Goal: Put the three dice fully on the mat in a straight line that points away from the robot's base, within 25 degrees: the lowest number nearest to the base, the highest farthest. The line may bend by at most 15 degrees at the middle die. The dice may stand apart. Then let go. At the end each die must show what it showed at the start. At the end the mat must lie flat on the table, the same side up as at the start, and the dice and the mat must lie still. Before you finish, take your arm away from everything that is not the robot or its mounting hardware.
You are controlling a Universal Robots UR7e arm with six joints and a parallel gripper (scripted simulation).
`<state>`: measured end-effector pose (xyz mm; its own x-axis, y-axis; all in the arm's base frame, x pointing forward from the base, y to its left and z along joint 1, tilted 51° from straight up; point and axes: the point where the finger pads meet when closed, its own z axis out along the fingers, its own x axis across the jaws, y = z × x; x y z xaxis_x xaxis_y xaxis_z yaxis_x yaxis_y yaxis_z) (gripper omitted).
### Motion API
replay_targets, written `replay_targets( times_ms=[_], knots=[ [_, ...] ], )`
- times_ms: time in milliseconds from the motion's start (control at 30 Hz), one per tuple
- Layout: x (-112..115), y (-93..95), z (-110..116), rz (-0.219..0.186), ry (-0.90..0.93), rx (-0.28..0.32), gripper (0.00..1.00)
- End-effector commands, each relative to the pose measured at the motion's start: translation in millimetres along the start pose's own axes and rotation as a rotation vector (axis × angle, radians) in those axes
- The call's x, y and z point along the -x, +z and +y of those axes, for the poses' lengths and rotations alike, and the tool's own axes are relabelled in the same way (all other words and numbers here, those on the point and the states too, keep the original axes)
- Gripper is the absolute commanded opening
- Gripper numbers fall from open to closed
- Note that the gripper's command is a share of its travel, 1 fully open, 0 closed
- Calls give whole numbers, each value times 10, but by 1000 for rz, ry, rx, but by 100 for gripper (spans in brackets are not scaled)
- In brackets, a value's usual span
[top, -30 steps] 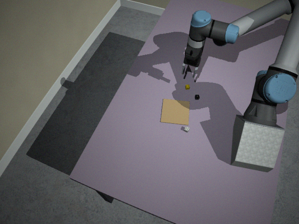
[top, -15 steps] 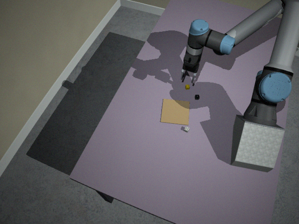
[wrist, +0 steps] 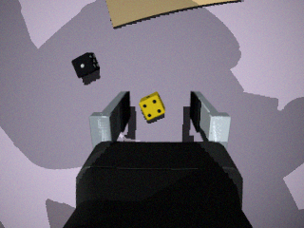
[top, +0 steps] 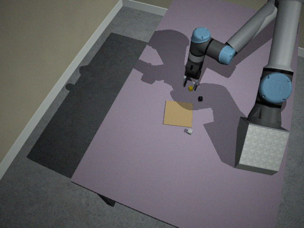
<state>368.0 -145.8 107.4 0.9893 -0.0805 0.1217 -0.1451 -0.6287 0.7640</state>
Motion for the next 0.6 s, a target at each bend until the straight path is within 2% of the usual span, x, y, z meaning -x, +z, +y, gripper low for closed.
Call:
replay_targets(
  times_ms=[0,567],
  knots=[
    [-3,68,3,1,1,0,100],
    [-3,118,3,1,1,0,100]
  ],
)
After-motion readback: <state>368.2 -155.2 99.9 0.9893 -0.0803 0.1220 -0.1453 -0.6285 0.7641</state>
